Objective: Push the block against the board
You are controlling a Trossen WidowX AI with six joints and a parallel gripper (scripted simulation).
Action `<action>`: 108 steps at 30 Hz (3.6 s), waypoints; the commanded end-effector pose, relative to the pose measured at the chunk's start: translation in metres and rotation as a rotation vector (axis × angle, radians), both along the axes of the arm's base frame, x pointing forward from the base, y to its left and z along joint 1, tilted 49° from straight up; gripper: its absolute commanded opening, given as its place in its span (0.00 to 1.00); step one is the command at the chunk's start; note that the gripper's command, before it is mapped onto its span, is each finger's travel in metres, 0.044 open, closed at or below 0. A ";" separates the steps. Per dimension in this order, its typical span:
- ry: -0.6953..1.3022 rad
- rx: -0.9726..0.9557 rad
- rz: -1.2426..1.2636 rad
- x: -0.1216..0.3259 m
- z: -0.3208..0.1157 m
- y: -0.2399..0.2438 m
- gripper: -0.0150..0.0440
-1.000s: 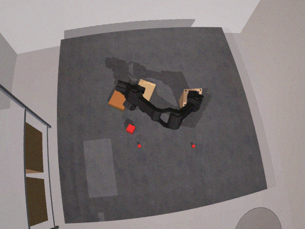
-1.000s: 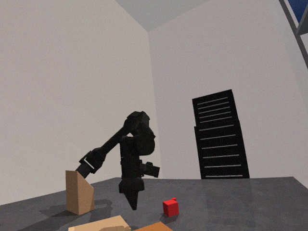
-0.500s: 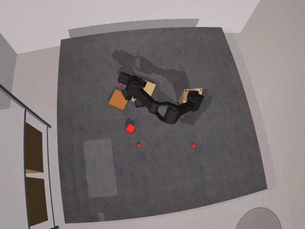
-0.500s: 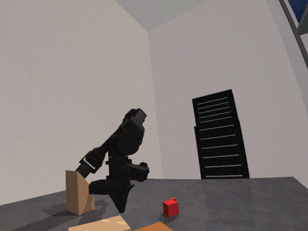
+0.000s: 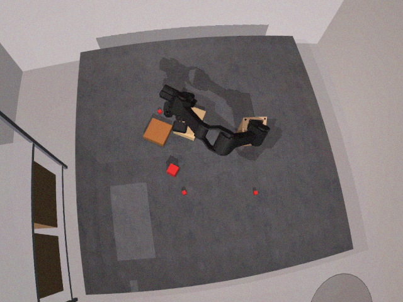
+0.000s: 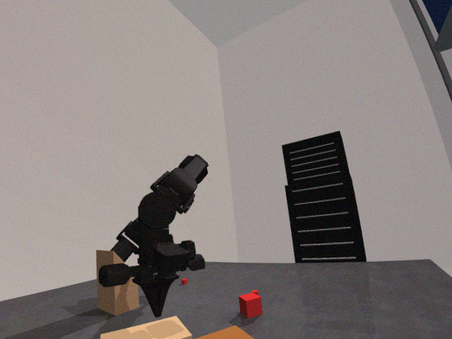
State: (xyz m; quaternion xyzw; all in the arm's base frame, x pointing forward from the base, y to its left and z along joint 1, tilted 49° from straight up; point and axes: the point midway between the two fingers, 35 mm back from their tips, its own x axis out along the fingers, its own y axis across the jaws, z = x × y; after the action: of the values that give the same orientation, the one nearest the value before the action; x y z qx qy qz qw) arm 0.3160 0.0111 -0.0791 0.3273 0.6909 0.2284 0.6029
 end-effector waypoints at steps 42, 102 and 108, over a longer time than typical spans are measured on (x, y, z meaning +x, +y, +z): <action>1.159 -0.094 -1.046 -0.061 -0.076 -0.068 0.25; 1.300 -0.107 -1.174 -0.051 -0.086 0.000 0.25; 1.301 -0.106 -1.174 -0.048 -0.079 0.006 0.25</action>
State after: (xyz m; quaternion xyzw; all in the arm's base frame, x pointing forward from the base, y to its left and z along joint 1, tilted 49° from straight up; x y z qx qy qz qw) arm 0.2671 0.0086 -0.1638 0.6671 0.6243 -0.3857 0.1281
